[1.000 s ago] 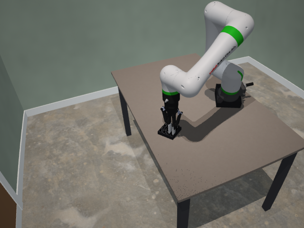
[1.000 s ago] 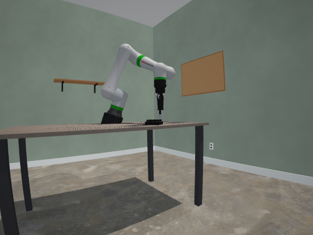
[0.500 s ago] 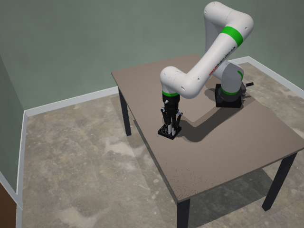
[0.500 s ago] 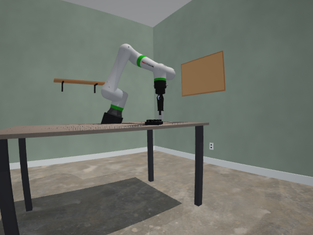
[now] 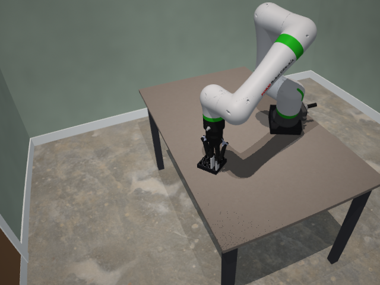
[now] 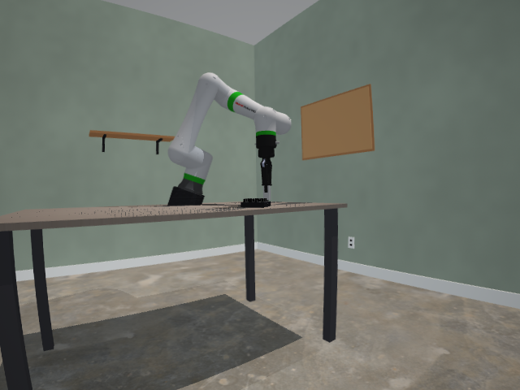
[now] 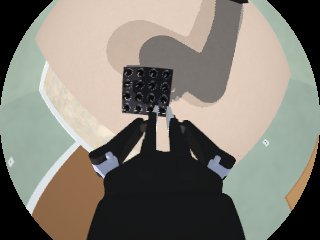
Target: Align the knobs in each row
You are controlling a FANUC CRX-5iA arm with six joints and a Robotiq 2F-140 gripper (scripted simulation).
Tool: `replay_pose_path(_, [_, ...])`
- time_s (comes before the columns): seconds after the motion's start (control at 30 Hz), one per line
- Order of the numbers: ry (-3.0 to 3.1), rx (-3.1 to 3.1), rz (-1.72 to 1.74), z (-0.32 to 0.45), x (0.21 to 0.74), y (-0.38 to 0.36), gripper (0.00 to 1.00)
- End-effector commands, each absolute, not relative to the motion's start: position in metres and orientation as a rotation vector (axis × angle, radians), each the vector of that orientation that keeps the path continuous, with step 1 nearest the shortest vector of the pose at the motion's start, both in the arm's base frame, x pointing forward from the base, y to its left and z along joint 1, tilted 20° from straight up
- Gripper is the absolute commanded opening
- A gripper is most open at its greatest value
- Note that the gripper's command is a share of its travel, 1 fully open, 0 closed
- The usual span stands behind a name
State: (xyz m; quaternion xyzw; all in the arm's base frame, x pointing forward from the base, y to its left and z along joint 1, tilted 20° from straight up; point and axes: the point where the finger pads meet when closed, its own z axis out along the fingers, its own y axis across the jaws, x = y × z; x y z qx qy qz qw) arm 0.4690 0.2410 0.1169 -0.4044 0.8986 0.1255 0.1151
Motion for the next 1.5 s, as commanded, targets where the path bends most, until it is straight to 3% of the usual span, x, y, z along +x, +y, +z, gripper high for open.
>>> replay_pose_path(0.0, [2.633, -1.185, 0.368, 0.1169, 0.4692, 0.241, 0.12])
replay_pose_path(1.07, [2.633, -1.185, 0.368, 0.1169, 0.4692, 0.241, 0.12])
replay_pose_path(1.1, [2.633, -1.185, 0.368, 0.1169, 0.4692, 0.241, 0.05])
replay_pose_path(1.47, [2.633, -1.185, 0.368, 0.1169, 0.4692, 0.241, 0.05])
